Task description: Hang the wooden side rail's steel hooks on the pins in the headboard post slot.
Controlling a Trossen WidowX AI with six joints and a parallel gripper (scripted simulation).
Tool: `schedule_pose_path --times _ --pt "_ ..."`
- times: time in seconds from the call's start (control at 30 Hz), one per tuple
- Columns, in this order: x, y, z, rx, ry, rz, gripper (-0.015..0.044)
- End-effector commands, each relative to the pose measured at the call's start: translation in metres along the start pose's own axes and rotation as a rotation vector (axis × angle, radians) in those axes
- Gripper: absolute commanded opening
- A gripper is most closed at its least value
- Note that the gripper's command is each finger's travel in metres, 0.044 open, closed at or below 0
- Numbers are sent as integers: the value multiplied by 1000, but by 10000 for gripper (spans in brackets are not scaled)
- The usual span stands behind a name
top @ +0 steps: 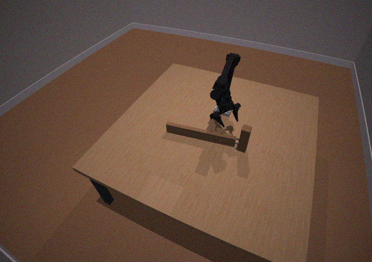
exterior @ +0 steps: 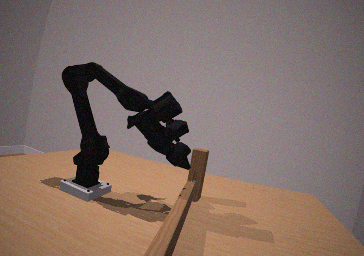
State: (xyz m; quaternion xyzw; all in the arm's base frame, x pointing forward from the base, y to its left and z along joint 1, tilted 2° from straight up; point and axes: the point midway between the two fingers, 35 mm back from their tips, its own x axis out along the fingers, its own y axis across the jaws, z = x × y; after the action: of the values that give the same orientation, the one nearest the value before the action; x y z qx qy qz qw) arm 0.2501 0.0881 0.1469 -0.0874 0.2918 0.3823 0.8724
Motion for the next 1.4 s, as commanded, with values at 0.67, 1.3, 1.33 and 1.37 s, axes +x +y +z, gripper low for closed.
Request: schedule_pose_path --times 0.67,1.3,1.33,1.37 --pt "14 -37 29 1707 428 -664 440" --pt "15 -43 36 2049 348 -1049 440" --pt "15 -43 36 2049 348 -1049 440" --pt "15 -43 36 2049 348 -1049 440"
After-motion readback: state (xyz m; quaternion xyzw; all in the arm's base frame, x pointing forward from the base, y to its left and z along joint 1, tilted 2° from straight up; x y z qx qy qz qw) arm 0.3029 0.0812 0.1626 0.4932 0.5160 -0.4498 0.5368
